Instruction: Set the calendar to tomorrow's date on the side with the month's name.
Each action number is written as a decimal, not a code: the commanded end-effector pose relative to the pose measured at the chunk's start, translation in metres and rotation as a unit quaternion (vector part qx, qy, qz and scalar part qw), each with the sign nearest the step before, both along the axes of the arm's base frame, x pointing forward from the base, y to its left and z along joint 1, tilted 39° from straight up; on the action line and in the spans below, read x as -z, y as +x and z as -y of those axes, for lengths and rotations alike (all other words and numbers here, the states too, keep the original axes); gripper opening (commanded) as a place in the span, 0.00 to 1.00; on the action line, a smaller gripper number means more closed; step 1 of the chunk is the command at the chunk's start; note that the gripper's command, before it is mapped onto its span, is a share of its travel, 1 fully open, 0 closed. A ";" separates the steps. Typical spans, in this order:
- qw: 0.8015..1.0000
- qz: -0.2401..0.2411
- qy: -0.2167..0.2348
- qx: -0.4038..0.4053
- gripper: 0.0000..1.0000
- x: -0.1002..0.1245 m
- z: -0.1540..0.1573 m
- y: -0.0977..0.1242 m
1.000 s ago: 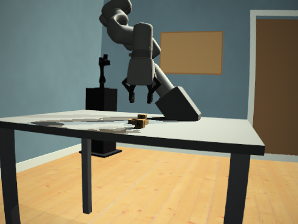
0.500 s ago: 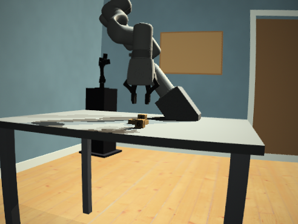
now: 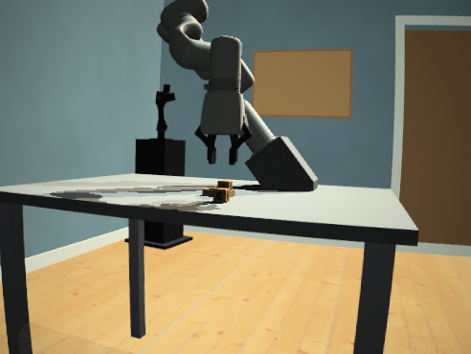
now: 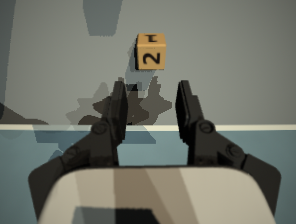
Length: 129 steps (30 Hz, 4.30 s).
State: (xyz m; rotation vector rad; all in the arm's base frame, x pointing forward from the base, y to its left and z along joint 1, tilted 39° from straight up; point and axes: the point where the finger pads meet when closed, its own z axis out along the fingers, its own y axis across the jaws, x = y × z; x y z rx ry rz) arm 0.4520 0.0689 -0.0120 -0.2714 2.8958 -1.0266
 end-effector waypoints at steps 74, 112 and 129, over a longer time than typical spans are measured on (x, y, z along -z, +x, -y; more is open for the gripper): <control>1.000 0.004 0.001 0.002 0.49 0.040 0.031 0.006; 1.000 0.004 0.001 0.002 0.49 0.040 0.031 0.007; 1.000 0.004 0.001 0.002 0.49 0.040 0.031 0.007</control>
